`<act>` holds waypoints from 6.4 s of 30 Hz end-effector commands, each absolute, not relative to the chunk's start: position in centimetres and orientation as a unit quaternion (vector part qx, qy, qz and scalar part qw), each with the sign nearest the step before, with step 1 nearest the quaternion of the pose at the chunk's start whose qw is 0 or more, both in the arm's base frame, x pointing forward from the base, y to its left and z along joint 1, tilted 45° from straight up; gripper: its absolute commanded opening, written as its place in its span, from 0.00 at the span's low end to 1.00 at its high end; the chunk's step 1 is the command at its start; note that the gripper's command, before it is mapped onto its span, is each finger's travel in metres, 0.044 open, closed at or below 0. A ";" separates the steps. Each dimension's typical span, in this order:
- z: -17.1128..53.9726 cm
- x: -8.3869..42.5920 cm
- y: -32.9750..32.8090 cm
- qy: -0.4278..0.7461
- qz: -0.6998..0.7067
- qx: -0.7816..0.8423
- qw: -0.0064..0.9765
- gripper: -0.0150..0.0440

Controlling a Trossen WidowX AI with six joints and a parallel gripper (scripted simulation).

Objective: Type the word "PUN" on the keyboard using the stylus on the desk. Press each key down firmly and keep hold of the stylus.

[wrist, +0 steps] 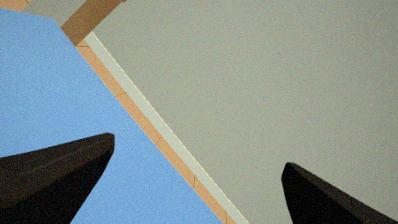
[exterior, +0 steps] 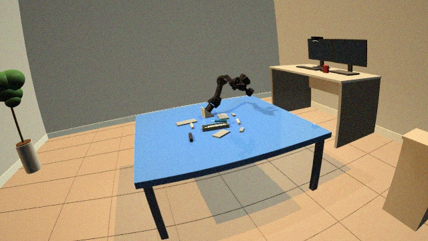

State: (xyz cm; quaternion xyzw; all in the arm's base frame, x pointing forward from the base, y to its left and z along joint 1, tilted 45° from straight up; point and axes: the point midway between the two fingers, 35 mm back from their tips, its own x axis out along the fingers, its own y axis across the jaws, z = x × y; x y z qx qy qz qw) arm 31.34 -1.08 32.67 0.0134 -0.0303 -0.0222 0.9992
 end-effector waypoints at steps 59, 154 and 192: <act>-0.1 32.2 -7.7 0.653 0.207 0.327 0.652 0.25; 6.4 29.5 -8.3 0.659 0.182 0.342 0.644 0.43; 6.5 21.0 -2.7 0.500 -0.590 0.588 0.238 0.51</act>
